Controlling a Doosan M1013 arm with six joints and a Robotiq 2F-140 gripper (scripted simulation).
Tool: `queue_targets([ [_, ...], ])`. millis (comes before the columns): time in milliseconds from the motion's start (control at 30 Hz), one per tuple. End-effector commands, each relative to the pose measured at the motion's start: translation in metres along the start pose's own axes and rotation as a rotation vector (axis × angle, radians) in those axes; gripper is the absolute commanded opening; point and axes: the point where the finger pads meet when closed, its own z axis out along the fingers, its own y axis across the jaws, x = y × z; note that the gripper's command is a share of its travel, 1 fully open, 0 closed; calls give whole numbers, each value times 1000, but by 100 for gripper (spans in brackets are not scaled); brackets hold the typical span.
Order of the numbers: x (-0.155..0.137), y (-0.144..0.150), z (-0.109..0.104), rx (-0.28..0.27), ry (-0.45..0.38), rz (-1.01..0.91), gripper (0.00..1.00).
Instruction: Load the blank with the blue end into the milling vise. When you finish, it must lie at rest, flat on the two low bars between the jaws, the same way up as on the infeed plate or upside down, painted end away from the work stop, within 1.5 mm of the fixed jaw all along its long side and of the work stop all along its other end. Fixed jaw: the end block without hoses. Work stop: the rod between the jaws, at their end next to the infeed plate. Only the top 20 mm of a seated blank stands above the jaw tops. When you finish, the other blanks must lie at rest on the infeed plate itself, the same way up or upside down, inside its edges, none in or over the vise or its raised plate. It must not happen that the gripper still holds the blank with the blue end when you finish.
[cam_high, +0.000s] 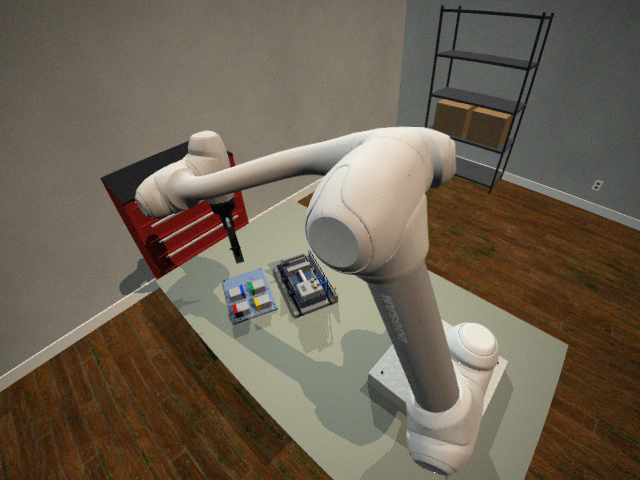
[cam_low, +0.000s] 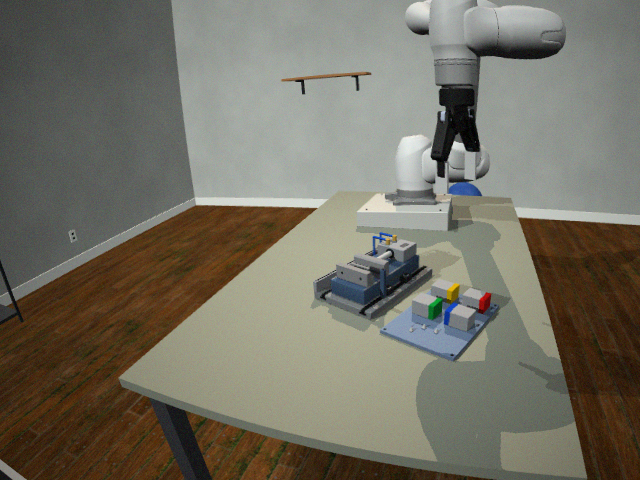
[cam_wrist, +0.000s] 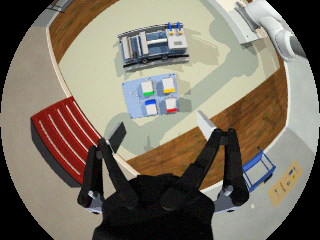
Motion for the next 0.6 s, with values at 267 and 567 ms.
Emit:
queue_targets([
  [267, 4, 4, -2, 0, 0, 0, 100],
  [567, 0, 0, 0, 0, 0, 0, 100],
])
